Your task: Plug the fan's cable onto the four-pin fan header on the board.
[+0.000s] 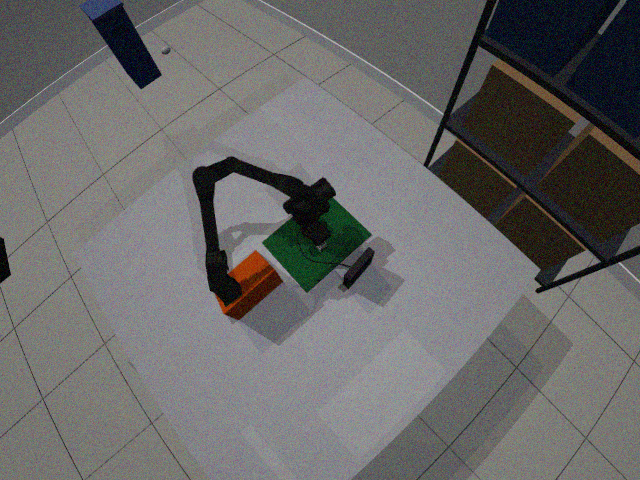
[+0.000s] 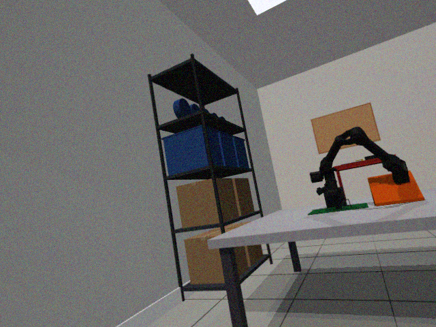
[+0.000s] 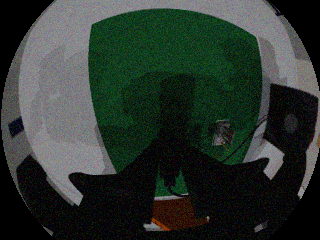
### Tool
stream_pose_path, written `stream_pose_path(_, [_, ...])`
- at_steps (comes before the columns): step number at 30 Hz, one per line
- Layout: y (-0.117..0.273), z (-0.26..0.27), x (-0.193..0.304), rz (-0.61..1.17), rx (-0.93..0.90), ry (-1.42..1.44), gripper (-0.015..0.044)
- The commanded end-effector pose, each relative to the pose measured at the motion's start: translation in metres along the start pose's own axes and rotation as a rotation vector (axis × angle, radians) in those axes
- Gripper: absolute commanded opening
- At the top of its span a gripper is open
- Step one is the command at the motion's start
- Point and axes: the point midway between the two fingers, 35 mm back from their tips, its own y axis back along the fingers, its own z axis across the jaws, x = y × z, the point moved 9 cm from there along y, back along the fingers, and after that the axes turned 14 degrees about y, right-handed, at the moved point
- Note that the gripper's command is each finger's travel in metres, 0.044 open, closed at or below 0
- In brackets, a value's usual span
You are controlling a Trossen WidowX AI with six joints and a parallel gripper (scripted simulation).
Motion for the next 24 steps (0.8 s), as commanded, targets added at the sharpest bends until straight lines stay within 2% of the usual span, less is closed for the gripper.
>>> stream_pose_path(1, [0.011,0.000,-0.001,0.000,0.000,-0.001,0.0000])
stream_pose_path(3, [0.039,-0.001,-0.001,0.002,-0.001,-0.007,0.0000])
stream_pose_path(5, [0.050,-0.001,-0.001,0.003,-0.003,-0.009,0.0000])
stream_pose_path(12, [0.049,-0.003,0.000,0.003,-0.002,-0.033,0.0000])
stream_pose_path(24, [0.049,-0.012,0.001,0.003,0.000,-0.445,0.0000])
